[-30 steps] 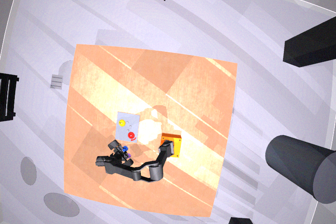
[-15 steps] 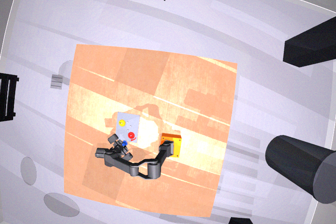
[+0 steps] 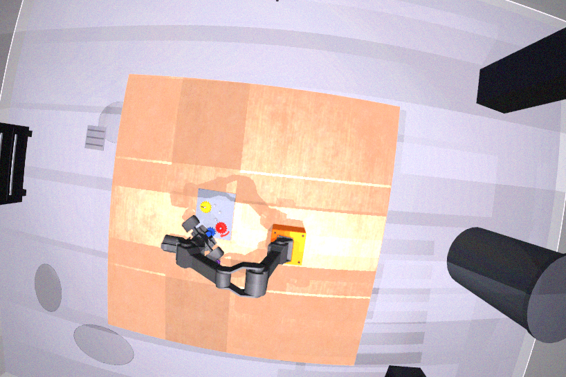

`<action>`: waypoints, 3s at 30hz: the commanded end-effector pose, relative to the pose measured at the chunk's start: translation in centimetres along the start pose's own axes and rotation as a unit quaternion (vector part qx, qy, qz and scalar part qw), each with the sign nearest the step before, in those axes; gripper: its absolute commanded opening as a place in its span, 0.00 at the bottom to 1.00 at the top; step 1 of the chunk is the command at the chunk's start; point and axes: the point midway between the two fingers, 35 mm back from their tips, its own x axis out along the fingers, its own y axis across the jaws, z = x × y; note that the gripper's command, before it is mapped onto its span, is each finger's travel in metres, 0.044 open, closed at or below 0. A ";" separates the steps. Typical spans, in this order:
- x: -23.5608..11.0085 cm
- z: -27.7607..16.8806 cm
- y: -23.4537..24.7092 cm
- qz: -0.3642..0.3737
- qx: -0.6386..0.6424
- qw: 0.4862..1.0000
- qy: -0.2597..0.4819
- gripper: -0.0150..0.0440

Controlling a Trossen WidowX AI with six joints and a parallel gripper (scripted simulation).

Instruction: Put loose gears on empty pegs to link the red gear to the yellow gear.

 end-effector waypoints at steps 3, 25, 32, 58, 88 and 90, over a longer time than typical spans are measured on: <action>0.6 -1.0 -1.1 -0.002 -0.004 1.000 0.003 0.25; 1.4 -2.8 -2.8 -0.002 -0.006 1.000 0.006 0.25; 1.4 -2.8 -2.8 -0.002 -0.006 1.000 0.006 0.25; 4.0 -2.9 -2.9 -0.002 -0.097 0.995 0.006 0.25; 6.0 -2.8 -2.8 -0.002 0.012 1.000 0.006 0.25; 6.1 -2.8 -2.8 -0.002 -0.018 1.000 0.006 0.25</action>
